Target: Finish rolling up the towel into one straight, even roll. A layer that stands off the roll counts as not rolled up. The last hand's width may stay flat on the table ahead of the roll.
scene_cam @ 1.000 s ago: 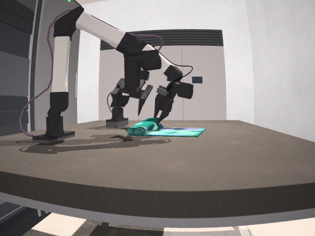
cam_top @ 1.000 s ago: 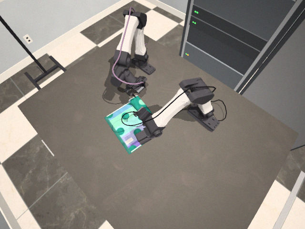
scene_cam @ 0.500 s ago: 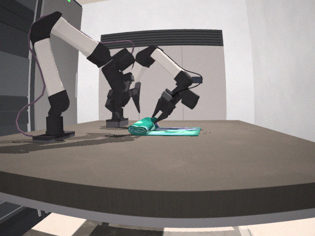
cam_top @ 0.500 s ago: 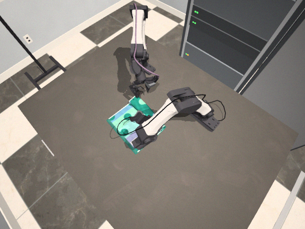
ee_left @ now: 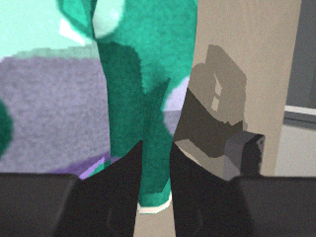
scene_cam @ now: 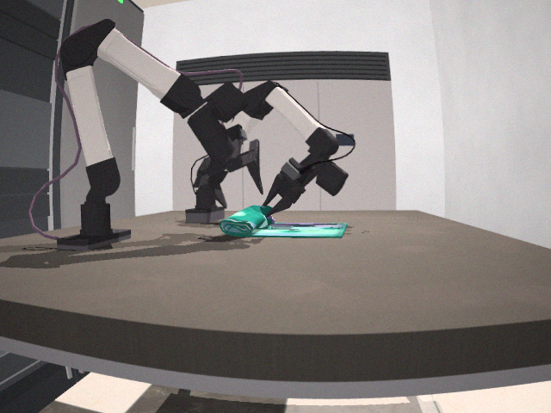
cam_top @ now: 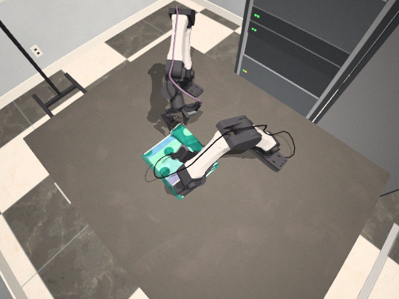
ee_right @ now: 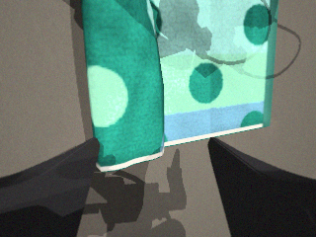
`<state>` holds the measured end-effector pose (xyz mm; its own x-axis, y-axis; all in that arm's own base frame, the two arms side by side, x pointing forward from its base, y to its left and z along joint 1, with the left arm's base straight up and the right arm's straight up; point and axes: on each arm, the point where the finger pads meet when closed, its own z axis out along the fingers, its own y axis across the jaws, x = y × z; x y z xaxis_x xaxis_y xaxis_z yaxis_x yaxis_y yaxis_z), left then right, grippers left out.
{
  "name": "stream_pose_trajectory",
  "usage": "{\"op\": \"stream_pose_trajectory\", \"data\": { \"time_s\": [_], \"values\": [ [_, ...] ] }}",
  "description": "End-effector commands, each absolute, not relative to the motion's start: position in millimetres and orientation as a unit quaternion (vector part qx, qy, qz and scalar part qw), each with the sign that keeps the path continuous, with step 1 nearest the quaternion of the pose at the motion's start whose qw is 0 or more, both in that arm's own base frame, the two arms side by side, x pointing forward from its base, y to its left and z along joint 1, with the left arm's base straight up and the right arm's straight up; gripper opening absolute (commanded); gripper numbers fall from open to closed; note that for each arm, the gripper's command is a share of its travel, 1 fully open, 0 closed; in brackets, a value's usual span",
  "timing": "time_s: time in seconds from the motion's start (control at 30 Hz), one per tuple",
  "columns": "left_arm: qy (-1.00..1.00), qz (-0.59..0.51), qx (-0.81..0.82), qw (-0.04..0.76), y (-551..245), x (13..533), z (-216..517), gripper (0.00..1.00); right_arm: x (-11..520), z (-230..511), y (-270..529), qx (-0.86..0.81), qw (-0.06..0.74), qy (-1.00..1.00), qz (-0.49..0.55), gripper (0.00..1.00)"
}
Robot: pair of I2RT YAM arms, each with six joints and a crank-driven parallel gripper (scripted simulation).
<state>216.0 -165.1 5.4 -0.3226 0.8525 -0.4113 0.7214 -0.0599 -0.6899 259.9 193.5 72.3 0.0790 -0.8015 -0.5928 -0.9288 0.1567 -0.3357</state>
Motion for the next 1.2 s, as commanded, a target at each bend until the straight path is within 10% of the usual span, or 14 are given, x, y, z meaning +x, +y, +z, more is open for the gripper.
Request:
{"op": "stream_pose_trajectory", "data": {
  "time_s": [0.0,0.7,1.17],
  "values": [
    [-0.68,0.445,-0.577,0.086,-162,214,-8,0.22,261,73,202,-0.662,0.36,0.649,0.103,0.98],
    [-0.68,0.445,-0.577,0.086,-162,214,-8,0.22,261,20,209,-0.662,0.36,0.65,0.103,0.98],
    [-0.68,0.445,-0.577,0.086,-162,214,-8,0.22,261,20,209,-0.662,0.36,0.65,0.103,0.41]
  ]
}}
